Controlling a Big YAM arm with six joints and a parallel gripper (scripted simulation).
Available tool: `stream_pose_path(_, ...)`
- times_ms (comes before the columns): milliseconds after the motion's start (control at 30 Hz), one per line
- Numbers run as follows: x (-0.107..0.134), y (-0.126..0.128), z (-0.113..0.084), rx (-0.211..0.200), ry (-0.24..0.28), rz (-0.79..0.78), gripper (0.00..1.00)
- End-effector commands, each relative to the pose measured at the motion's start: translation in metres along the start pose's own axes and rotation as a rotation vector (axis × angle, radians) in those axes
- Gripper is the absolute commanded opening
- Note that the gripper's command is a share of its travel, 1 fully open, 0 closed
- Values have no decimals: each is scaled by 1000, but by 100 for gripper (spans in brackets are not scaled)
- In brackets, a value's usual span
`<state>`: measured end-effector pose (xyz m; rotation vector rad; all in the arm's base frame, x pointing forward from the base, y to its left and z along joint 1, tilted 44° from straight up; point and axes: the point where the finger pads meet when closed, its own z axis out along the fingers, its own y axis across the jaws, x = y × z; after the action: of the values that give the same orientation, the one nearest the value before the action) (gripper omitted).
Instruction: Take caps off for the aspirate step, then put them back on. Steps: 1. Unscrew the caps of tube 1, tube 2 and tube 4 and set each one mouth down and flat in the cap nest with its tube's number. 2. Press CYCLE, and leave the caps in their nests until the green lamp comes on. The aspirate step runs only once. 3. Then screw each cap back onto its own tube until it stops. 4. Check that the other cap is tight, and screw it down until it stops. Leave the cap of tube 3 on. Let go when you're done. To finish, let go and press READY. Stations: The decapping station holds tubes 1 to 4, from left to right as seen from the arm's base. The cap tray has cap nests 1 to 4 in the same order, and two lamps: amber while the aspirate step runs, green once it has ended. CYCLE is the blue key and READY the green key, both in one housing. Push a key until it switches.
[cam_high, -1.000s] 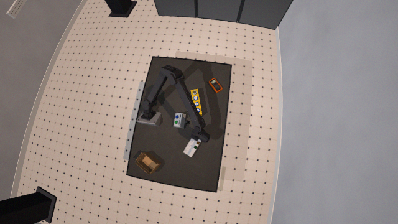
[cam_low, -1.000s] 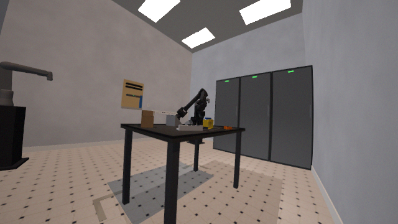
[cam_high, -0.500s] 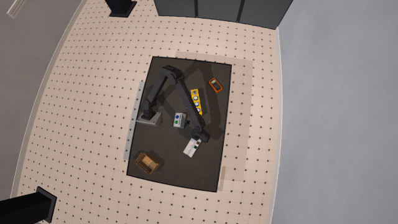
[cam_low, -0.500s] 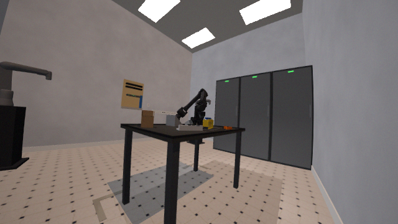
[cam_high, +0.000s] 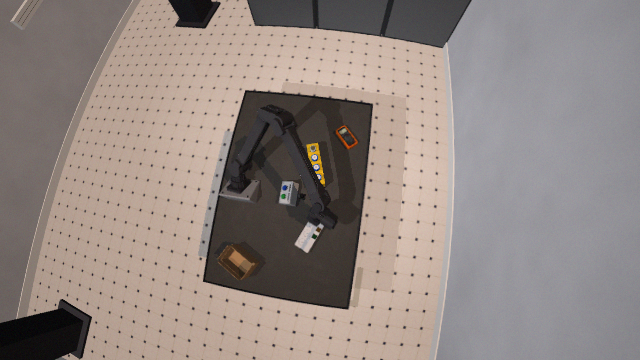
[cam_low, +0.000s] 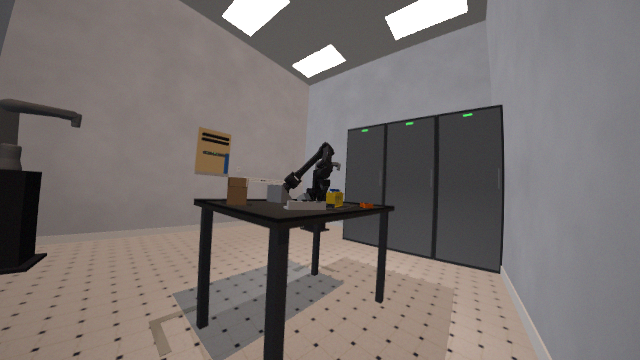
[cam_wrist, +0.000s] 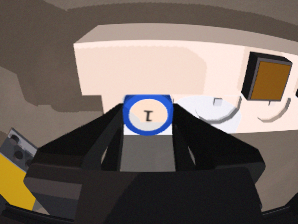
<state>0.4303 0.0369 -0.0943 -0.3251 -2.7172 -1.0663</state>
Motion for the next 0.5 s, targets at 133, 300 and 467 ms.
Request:
stream_pose_path(133,-8,11,8,5,15,-16,0)
stream_pose_path(300,-9,11,8,5,14,-18,0)
stream_pose_path(467,-10,11,7,5,13,-20,0)
